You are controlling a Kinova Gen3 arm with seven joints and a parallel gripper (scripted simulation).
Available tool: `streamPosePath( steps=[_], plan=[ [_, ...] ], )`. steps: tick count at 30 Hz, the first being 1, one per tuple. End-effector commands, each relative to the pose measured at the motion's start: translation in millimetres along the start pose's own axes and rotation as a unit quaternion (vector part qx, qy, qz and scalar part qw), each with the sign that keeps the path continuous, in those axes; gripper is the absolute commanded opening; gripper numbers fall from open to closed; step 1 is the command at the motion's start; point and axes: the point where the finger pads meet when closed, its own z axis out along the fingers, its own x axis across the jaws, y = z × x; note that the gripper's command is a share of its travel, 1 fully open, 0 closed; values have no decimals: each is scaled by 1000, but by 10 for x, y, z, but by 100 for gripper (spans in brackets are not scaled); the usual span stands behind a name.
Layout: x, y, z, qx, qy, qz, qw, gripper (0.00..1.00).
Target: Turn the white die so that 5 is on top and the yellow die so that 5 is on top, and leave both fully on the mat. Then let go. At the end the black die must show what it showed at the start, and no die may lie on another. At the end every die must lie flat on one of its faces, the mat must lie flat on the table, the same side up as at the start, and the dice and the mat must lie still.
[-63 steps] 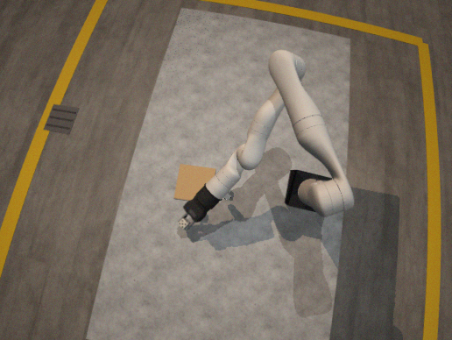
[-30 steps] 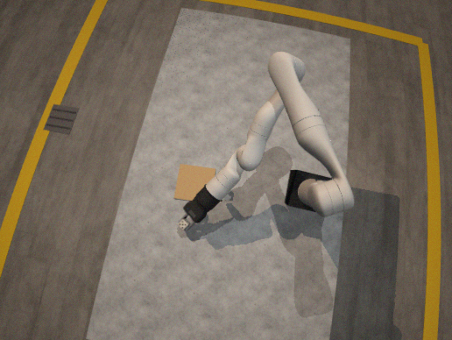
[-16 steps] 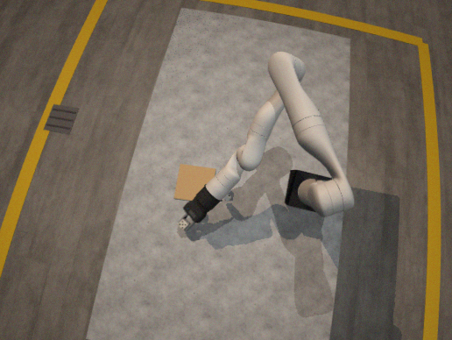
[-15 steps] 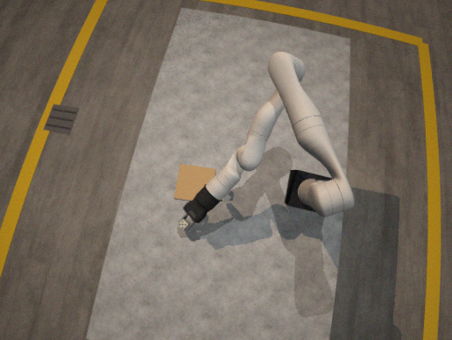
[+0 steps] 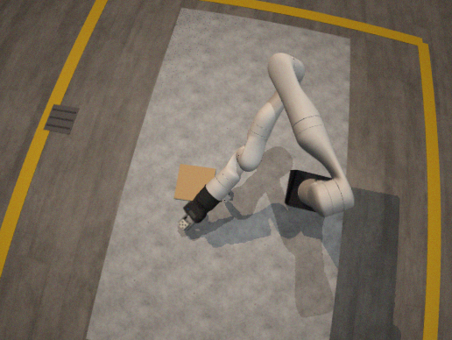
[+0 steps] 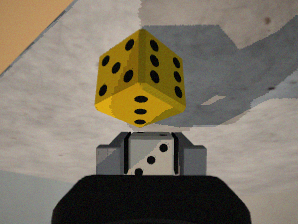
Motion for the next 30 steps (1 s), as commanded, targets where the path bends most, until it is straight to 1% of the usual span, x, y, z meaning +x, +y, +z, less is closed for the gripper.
streamPosePath(
  steps=[1, 13, 30],
  plan=[
    [1, -16, 19, -1, 0, -7, 1000, 57],
    [0, -75, 51, -1, 0, -7, 1000, 57],
    [0, -81, 54, -1, 0, -7, 1000, 57]
  ],
)
